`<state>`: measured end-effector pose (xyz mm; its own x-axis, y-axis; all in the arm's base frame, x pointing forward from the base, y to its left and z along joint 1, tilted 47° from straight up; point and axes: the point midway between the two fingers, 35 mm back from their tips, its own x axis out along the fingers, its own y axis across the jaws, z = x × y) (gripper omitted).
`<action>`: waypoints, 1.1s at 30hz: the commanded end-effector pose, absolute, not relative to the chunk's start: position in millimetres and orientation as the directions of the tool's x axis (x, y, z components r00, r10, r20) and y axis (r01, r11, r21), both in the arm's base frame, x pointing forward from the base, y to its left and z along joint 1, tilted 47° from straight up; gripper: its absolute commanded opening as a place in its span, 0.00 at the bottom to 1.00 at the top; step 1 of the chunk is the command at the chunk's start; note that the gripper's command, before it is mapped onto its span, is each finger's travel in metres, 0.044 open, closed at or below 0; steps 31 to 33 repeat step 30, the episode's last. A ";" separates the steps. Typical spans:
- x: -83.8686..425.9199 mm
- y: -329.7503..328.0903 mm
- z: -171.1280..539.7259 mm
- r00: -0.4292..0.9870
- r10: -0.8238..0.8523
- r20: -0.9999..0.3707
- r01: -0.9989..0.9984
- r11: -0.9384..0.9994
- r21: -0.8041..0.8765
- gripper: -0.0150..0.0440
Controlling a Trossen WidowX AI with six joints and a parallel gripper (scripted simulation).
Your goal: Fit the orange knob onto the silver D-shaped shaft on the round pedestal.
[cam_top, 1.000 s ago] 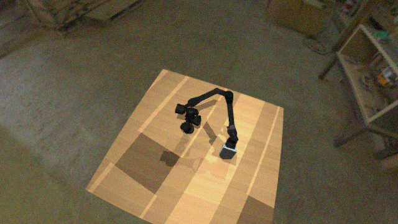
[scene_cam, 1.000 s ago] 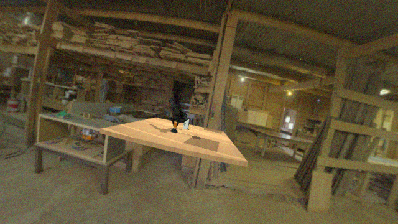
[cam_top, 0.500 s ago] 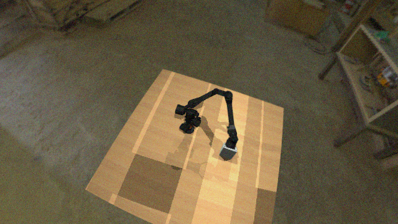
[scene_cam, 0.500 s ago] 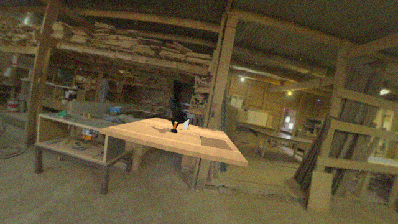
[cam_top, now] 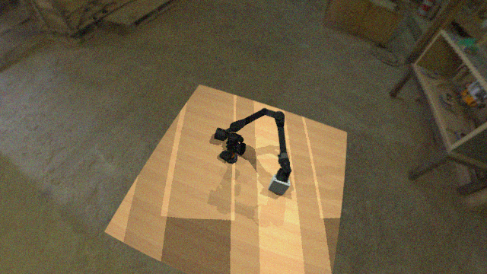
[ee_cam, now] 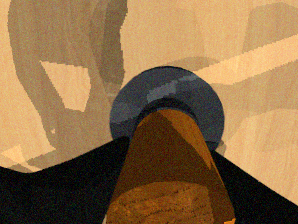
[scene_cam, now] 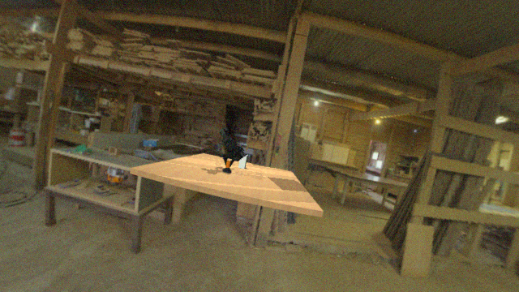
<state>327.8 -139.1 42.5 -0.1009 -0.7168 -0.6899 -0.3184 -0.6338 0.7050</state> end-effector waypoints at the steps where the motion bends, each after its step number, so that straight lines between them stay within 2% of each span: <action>1: 328.0 -138.5 42.7 -0.101 -0.716 -0.691 -0.314 -0.636 0.705 0.79; 6: 328.0 -138.5 42.7 -0.101 -0.716 -0.691 -0.314 -0.636 0.705 1.00; 15: 328.7 -136.7 44.3 -0.100 -0.716 -0.691 -0.314 -0.636 0.704 1.00; 22: 337.8 -71.1 106.1 -0.100 -0.714 -0.693 -0.317 -0.638 0.702 1.00; 33: 340.3 -68.8 107.1 -0.100 -0.714 -0.693 -0.317 -0.637 0.702 1.00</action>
